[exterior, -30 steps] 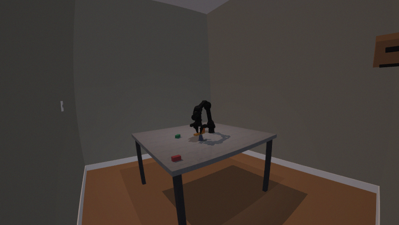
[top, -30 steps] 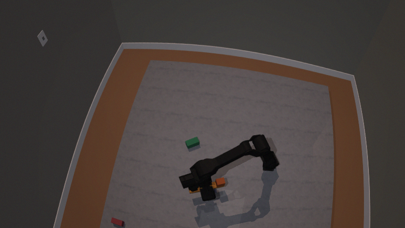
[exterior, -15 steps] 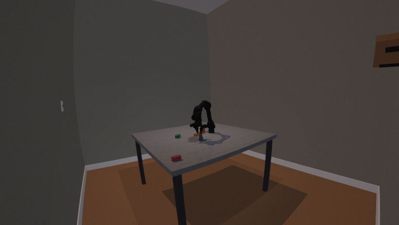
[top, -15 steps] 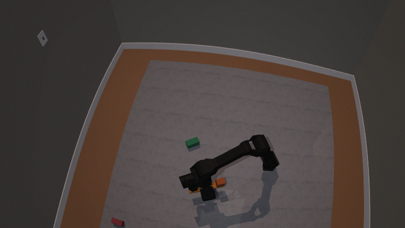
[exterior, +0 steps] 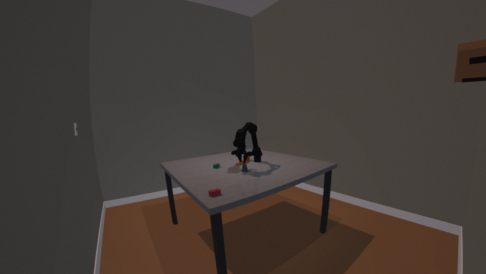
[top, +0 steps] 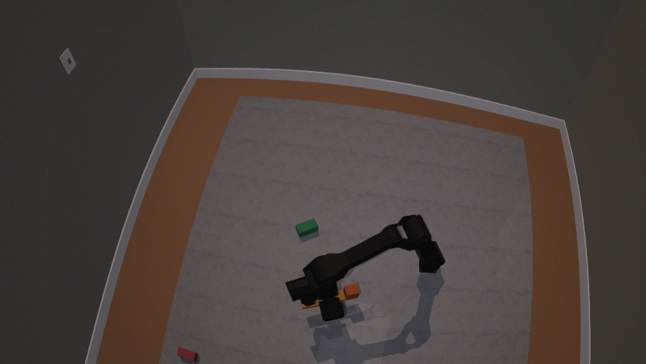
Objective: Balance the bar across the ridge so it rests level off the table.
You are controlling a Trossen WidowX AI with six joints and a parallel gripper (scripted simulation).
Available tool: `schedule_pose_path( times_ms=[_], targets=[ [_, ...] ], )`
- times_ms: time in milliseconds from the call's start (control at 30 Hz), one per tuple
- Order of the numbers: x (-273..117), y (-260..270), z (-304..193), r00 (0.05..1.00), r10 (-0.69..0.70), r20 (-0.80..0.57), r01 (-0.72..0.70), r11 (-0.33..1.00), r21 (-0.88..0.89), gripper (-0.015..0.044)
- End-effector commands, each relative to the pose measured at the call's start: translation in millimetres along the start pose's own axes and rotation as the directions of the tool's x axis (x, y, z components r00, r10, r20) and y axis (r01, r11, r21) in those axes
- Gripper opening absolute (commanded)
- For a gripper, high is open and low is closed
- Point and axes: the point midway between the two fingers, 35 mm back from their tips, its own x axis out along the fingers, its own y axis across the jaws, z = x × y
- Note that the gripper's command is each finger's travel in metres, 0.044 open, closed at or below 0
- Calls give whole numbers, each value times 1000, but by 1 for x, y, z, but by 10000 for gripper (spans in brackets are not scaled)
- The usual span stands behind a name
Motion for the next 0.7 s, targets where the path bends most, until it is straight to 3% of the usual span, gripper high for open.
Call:
schedule_pose_path(
  times_ms=[0,667],
  targets=[
    [1,0,0,1000,3,-1,-3,1000,1,0],
    [2,0,0,1000,3,-1,-3,1000,1,0]
  ],
)
